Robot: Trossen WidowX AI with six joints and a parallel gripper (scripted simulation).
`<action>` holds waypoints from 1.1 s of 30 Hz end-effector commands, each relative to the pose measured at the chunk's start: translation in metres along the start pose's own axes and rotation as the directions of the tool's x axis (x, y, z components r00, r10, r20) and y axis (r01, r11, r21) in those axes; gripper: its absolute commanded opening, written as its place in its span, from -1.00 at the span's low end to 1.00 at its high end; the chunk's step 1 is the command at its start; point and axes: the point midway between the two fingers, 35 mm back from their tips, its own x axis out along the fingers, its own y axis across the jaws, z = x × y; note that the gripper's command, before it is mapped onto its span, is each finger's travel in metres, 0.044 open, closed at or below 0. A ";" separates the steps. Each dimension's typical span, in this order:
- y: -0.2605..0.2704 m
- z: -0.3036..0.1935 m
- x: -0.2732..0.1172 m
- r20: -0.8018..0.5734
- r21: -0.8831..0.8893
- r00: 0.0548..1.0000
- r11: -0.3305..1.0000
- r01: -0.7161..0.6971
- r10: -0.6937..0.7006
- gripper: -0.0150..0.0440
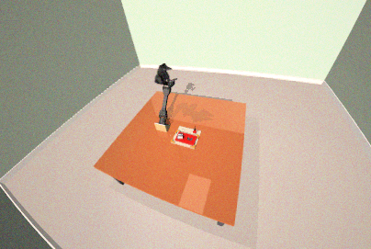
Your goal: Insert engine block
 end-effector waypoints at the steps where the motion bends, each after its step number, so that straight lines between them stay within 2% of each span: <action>1: 0.000 0.000 0.000 0.000 0.000 1.000 1.000 0.000 0.000 0.95; 2: -0.001 0.001 0.000 0.001 -0.003 1.000 1.000 0.001 -0.001 1.00; 18: -0.065 0.054 0.031 0.120 -0.255 0.980 0.949 0.182 -0.156 1.00; 33: -0.144 0.096 0.048 0.210 -0.474 0.910 0.776 0.415 -0.358 1.00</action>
